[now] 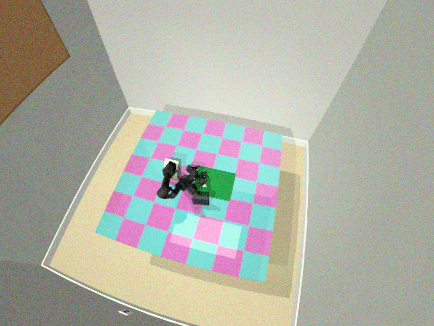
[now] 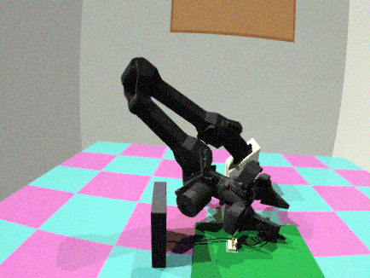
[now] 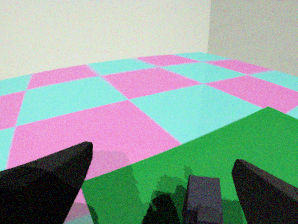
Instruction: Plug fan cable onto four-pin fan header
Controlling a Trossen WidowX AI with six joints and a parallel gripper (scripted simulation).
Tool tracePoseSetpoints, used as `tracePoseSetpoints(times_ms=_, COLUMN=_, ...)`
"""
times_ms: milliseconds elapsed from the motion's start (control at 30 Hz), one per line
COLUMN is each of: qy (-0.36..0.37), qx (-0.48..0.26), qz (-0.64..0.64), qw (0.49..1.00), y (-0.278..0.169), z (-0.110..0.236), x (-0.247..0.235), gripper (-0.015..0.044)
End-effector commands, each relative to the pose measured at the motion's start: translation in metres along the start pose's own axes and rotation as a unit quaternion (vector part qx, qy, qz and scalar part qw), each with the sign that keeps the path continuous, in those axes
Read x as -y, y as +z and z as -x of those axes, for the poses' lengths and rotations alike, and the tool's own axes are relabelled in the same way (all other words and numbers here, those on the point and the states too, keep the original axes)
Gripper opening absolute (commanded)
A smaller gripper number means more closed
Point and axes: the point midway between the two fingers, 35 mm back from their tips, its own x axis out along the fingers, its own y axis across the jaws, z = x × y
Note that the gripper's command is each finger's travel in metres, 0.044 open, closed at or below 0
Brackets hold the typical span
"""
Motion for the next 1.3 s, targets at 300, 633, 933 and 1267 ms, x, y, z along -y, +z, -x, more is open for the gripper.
tracePoseSetpoints(times_ms=300, qy=0.186, qx=-0.339, qz=-0.166, qw=0.907, y=0.022, z=-0.038, x=-0.015, gripper=0.044)
tracePoseSetpoints(times_ms=633, qy=0.072, qx=-0.569, qz=-0.11, qw=0.812, y=0.08, z=-0.02, x=-0.012, gripper=0.044)
tracePoseSetpoints(times_ms=933, qy=-0.06, qx=-0.625, qz=-0.054, qw=0.776, y=0.126, z=-0.01, x=-0.014, gripper=0.044)
tracePoseSetpoints(times_ms=1267, qy=-0.118, qx=-0.628, qz=-0.04, qw=0.768, y=0.144, z=-0.005, x=-0.017, gripper=0.044)
